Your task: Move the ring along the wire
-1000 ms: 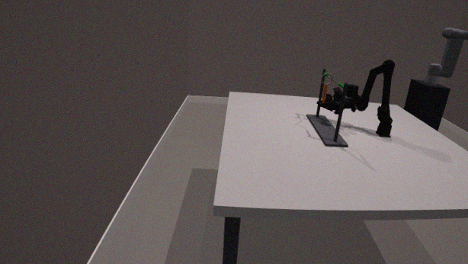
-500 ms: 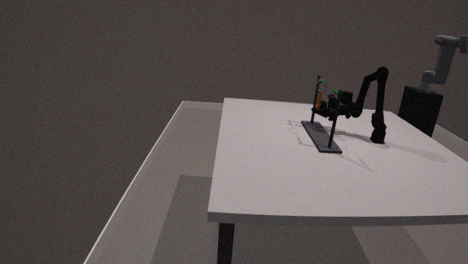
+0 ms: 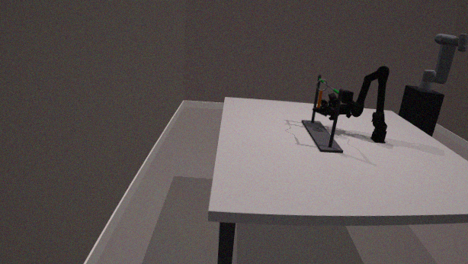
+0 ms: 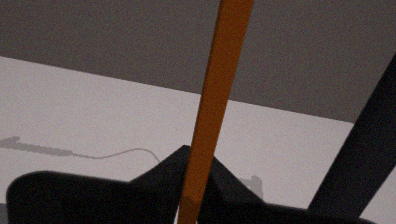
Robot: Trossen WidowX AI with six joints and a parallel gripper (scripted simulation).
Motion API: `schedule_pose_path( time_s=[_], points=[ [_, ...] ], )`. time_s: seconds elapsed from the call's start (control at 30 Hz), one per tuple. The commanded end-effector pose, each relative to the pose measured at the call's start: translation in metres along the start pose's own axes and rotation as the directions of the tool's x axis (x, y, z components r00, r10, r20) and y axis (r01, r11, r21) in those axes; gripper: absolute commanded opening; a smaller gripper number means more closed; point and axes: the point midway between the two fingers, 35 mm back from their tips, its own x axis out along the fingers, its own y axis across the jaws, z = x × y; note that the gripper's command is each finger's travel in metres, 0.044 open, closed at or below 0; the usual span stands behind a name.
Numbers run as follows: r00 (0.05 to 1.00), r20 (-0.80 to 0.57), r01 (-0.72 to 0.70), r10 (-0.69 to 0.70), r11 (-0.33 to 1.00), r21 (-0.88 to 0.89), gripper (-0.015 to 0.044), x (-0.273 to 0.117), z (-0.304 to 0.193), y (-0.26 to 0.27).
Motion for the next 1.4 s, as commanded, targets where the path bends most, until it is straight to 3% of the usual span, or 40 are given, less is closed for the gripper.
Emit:
schedule_pose_path(
  time_s=[0.0, 1.37],
  points=[
    [1.0, 0.0, 0.0, 0.0, 1.0, 0.0, -0.015, 0.0, 0.0, 0.0],
    [1.0, 0.001, 0.004, -0.004, 1.0, 0.003, -0.015, -0.001, 0.02, 0.0]
  ],
)
